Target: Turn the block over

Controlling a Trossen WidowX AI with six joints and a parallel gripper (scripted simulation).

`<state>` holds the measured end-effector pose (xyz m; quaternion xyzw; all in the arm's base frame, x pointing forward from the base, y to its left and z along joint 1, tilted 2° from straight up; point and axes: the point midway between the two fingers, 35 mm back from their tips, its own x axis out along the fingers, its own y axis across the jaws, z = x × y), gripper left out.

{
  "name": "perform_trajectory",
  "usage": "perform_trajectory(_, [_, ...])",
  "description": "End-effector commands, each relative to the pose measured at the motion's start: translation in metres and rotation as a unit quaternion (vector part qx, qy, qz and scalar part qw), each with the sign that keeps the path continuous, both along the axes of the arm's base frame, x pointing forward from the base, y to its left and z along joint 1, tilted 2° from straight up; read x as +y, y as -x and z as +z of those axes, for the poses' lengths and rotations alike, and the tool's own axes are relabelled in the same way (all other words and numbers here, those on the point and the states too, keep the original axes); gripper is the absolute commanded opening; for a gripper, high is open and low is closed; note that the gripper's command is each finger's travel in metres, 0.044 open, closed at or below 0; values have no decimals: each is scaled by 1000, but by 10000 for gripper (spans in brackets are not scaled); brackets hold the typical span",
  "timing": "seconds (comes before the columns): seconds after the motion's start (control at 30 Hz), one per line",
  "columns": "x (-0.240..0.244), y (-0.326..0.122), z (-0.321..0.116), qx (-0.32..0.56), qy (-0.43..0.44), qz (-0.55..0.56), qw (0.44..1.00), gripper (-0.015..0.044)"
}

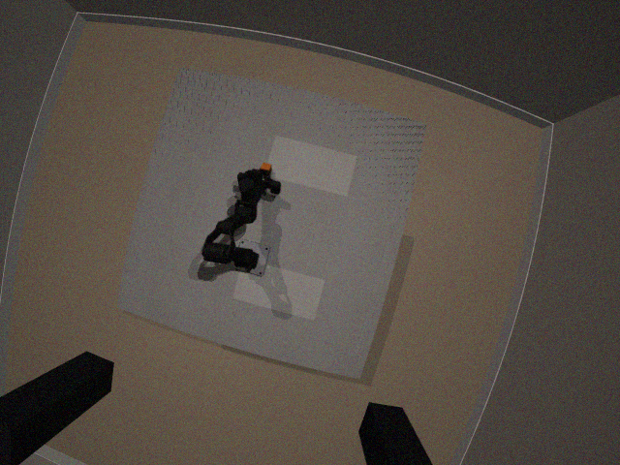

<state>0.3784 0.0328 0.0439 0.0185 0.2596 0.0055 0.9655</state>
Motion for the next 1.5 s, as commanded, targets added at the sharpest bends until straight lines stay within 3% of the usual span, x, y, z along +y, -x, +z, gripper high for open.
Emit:
perform_trajectory(0.0, [-1,3,-2,-12,1,-3,1000,0])
perform_trajectory(0.53, [-1,4,-2,-25,1,-3,1000,0])
perform_trajectory(1.1, [-1,4,-2,-25,1,-3,1000,440])
perform_trajectory(1.47, [-1,4,-2,-25,1,-3,1000,440])
